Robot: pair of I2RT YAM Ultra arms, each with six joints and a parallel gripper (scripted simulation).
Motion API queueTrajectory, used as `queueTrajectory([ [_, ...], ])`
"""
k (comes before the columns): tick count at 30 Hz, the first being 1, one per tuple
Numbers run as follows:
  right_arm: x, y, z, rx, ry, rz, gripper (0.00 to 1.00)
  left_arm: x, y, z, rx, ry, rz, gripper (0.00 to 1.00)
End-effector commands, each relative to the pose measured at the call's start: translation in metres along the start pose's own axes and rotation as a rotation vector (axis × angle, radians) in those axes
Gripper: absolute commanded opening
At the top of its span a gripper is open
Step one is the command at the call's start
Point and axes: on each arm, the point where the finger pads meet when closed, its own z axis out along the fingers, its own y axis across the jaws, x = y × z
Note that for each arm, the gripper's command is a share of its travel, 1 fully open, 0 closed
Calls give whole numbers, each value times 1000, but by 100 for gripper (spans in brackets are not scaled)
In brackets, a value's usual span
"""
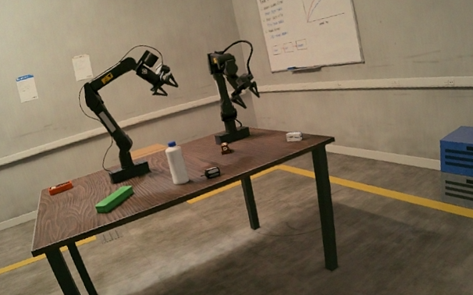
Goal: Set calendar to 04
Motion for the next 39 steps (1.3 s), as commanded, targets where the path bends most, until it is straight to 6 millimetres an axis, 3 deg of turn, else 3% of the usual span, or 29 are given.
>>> queueTrajectory([
  [1, -2, -1, -1, 5, -6, -2, 100, -3, 1, -3, 2, -14, -7, 100],
  [20, -4, -7, -1, 37, -15, 18, 100, -1, -2, -3, 14, -9, 32, 100],
  [24, -11, -16, -1, 119, -57, 95, 100, 10, -12, -5, 43, 3, 210, 100],
  [39, -18, -17, 3, 369, -199, 373, 100, 50, -68, -15, 174, 11, 911, 100],
])
